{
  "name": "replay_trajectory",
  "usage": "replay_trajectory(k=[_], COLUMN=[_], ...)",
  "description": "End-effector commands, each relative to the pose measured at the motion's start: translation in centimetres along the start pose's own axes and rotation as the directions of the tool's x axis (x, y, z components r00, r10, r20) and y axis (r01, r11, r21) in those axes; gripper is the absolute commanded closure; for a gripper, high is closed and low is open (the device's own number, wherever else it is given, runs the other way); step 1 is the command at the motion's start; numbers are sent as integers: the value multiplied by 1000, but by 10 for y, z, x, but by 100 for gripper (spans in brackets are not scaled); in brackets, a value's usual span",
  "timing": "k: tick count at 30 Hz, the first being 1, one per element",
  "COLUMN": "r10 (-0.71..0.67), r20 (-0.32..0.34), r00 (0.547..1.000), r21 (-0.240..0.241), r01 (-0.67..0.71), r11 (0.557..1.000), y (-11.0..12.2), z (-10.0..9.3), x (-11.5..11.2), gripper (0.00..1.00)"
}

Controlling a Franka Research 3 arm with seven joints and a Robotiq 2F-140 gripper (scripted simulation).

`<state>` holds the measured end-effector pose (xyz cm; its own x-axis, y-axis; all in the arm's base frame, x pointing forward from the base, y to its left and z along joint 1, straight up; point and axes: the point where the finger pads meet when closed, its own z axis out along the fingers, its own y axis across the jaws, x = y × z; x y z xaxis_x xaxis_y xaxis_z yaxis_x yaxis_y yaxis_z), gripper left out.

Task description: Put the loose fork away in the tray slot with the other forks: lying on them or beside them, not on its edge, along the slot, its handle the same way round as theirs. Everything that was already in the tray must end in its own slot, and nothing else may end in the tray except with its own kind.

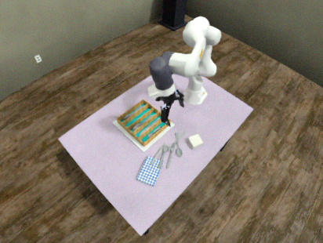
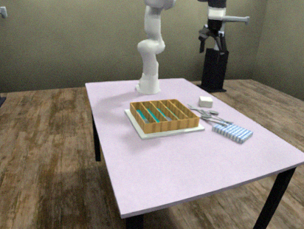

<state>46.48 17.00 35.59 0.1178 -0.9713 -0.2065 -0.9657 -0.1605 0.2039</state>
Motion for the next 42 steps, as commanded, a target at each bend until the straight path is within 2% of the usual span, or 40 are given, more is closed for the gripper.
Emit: replay_trajectory(k=[1, 3, 4, 18, 20, 21, 35, 37, 38, 42], r10=[163, 163, 210, 444, 444, 487, 688, 688, 722, 767], r20=[-8, -8, -7, 7, 7, 11, 42, 42, 49, 60], r00=[987, 987, 978, 896, 896, 873, 725, 725, 691, 638], r21=[36, 36, 45, 90, 90, 98, 137, 137, 143, 152], r01=[-163, -163, -210, -443, -443, -486, -686, -686, -720, -766], r11=[986, 986, 977, 892, 892, 869, 715, 715, 679, 625], y=[-5, -5, -4, 4, 4, 6, 18, 18, 21, 26], z=[-1, -1, -1, 2, 2, 3, 10, 10, 11, 13], x=[14, 14, 23, 68, 68, 77, 123, 123, 131, 143], gripper=[0, 0, 0, 0, 0, 0, 0, 0, 0, 0])
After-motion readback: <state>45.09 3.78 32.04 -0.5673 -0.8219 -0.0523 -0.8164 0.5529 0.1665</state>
